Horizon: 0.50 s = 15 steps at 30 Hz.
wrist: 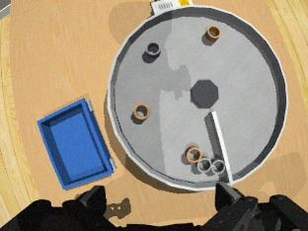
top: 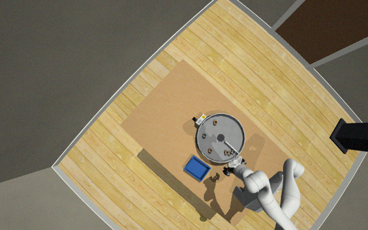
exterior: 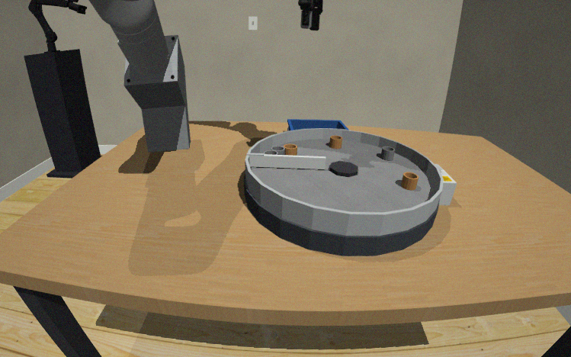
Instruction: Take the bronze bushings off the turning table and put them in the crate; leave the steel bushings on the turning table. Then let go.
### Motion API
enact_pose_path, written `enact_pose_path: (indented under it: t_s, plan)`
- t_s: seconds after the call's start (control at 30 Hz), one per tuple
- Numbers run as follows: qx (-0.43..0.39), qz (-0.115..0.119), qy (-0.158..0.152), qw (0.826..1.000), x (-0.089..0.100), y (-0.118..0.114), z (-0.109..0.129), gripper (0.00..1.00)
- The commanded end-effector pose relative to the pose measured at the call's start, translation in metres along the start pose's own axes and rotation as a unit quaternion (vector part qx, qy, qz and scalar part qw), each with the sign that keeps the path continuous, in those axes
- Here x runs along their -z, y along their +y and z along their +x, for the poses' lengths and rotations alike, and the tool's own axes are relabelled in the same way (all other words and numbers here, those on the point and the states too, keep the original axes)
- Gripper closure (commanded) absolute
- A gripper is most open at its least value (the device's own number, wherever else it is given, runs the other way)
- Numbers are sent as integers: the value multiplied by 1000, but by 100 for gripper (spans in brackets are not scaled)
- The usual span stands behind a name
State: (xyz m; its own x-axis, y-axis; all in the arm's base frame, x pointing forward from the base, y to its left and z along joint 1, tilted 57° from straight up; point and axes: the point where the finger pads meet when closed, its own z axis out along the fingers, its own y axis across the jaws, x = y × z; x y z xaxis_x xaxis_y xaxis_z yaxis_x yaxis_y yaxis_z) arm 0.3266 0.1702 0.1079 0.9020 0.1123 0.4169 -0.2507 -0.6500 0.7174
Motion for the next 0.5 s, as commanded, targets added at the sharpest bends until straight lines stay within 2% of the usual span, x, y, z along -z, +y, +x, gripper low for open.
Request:
enact_pose_path:
  t_s: [0.0,0.3,0.47]
  plan:
    - [-1,0,5,1000,0,2,-6,0]
    - [-1,0,5,1000,0,2,-6,0]
    - [-1,0,5,1000,-25,31,-38,0]
